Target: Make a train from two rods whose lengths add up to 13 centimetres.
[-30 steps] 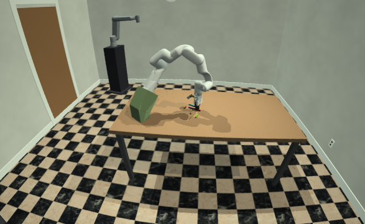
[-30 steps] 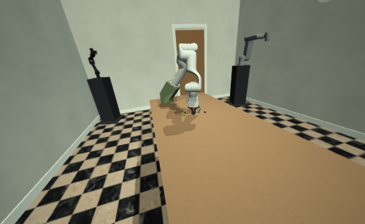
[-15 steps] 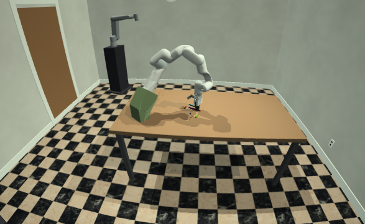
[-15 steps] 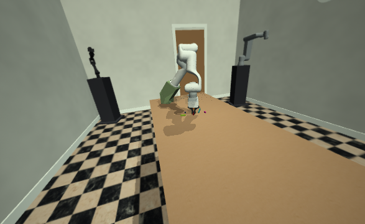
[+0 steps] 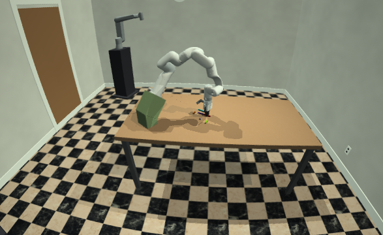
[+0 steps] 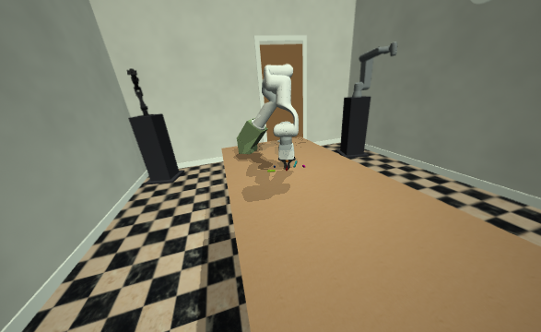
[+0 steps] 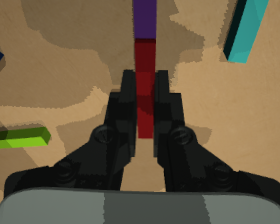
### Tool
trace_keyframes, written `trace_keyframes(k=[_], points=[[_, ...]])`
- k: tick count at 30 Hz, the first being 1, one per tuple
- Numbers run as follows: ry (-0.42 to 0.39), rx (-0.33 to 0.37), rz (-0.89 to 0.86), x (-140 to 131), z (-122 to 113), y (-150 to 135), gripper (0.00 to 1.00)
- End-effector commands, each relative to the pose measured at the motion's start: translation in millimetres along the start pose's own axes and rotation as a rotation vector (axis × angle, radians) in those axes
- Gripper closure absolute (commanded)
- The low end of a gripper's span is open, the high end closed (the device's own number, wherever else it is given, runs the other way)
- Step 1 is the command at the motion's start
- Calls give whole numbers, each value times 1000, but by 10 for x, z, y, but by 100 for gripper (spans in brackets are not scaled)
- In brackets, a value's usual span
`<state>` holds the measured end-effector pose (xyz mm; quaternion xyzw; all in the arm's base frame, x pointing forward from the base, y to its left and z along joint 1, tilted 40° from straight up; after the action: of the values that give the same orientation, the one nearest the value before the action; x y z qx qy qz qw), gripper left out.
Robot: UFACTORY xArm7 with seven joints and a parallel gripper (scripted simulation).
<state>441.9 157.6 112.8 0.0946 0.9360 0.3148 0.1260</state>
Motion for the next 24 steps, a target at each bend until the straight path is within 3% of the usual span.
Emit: trace_keyframes(k=[1,14,24], points=[[-2,0,0,-10,-7,-2,96],[-2,0,0,-10,-7,-2,92],[-2,0,0,-10,-7,-2,76]])
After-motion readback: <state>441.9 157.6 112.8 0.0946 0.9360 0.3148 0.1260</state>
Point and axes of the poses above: the point where the finger pads meet when closed, its own z axis out along the fingers, its own y axis across the jaws, x = y × z, the point moved 8 cm from there along -z, back along the fingers, and after that the axes turned 6 degrees about -z, right-handed, at the moved point
